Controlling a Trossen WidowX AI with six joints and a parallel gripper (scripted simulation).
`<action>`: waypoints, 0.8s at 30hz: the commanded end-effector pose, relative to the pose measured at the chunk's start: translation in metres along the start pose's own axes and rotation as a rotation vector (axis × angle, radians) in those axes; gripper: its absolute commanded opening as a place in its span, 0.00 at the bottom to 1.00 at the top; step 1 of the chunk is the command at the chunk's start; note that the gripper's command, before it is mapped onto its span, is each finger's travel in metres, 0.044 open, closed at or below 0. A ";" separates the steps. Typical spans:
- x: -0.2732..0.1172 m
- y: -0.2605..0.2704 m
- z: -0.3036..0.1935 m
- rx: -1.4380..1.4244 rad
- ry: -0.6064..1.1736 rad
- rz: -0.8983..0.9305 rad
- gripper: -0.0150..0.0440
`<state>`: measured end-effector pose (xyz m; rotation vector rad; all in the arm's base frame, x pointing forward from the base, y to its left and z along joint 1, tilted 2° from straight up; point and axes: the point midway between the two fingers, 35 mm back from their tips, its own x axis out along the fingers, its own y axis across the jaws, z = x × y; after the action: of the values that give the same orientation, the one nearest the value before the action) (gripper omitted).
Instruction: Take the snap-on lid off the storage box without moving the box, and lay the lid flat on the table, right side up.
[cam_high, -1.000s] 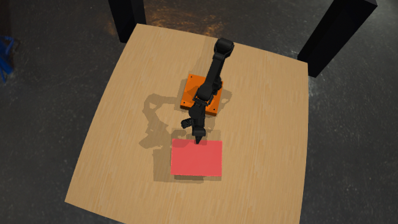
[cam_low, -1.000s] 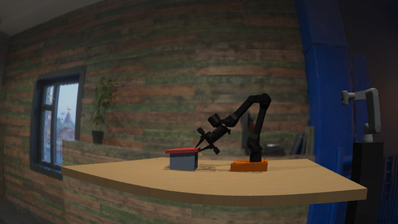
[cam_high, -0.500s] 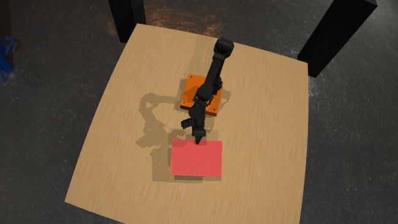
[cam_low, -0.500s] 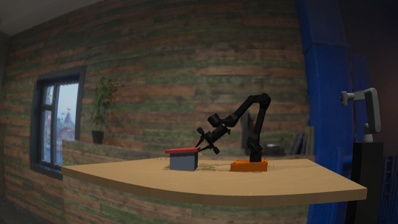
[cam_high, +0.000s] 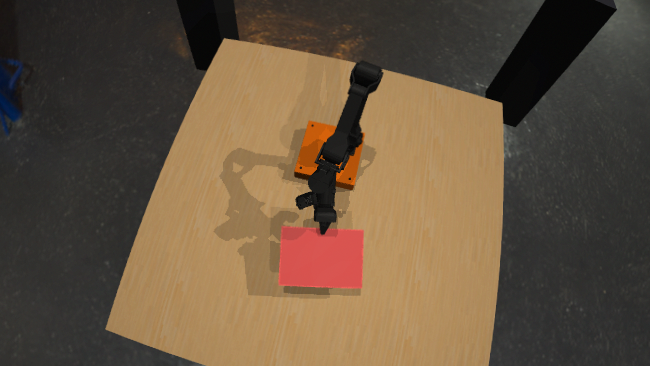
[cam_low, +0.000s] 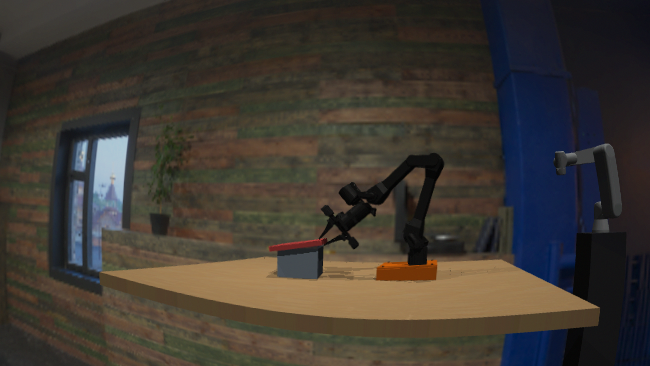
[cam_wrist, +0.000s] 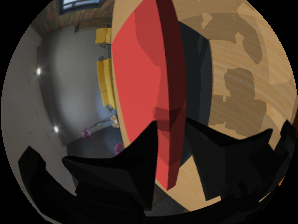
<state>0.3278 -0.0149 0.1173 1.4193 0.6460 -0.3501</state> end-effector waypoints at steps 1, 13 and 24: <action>-0.004 0.008 0.001 0.001 -0.003 0.007 0.25; -0.011 0.023 0.001 0.001 -0.003 0.008 0.25; -0.016 0.038 0.001 0.001 -0.003 0.008 0.25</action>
<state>0.3344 -0.0121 0.1495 1.4195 0.6468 -0.3465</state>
